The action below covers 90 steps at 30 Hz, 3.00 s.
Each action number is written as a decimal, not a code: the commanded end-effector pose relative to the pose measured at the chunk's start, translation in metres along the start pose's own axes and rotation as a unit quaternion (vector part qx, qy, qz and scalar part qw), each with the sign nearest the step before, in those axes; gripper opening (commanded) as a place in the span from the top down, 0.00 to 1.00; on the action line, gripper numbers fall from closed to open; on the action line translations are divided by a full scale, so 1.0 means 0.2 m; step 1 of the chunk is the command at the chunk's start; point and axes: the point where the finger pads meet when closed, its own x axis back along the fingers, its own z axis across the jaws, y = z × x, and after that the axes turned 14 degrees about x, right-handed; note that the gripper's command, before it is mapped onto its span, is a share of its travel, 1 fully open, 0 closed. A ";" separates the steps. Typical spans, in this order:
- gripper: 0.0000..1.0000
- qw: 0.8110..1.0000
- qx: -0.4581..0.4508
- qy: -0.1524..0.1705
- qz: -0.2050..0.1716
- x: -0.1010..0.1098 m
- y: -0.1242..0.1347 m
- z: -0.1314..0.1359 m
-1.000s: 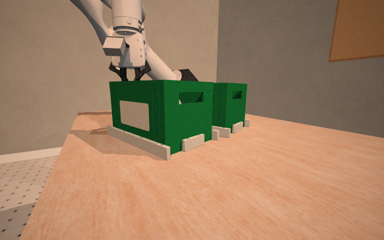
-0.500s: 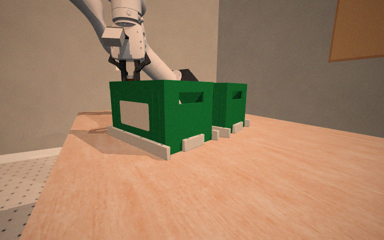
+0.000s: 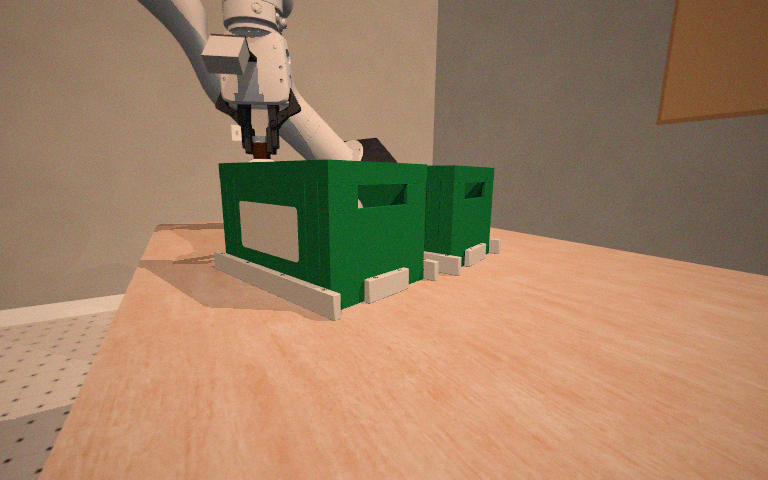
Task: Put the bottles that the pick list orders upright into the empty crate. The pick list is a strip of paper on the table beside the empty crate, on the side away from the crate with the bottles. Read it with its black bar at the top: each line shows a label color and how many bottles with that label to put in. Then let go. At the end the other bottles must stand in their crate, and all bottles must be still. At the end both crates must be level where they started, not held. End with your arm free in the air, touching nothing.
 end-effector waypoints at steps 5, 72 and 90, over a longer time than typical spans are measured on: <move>1.00 1.000 0.000 0.000 0.000 0.06 0.00 0.00; 1.00 1.000 0.000 0.000 0.000 0.55 0.00 0.00; 1.00 1.000 0.000 0.000 0.000 0.63 0.00 0.00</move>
